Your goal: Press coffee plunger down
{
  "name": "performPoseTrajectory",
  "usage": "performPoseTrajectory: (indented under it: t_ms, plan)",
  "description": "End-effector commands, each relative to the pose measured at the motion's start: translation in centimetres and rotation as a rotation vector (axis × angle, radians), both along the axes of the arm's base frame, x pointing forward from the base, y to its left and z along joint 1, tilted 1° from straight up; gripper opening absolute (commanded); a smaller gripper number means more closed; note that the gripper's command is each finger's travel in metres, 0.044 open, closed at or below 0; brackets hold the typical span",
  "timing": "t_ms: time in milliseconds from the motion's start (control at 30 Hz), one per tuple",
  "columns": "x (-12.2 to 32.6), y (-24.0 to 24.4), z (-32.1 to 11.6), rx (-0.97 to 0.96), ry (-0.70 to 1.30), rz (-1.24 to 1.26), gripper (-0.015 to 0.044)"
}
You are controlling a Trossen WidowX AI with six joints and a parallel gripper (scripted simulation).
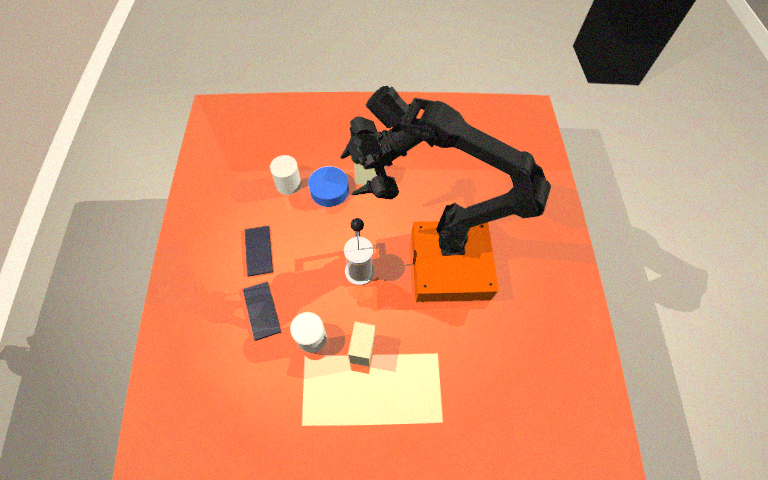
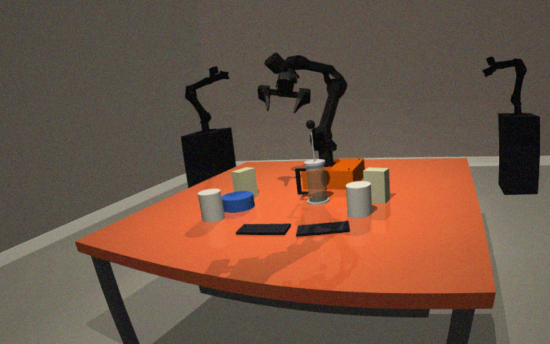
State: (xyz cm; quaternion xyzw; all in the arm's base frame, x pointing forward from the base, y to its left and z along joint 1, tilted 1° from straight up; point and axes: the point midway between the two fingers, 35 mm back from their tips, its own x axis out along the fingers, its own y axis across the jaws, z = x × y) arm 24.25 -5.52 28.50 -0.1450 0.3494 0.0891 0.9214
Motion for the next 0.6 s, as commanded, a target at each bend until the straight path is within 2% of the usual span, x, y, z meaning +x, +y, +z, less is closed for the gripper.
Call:
performPoseTrajectory:
  t_ms: [0, 300, 433, 567]
  plan:
    - [-0.9, 2.8, 0.4, 0.026, -0.034, -0.023, 0.044]
    - [-4.5, 8.2, 1.6, 0.207, -0.182, -0.079, 0.044]
    - [-5.2, 8.8, 1.6, 0.252, -0.208, -0.085, 0.044]
    - [-5.1, 8.8, -0.6, 0.252, -0.208, -0.085, 0.044]
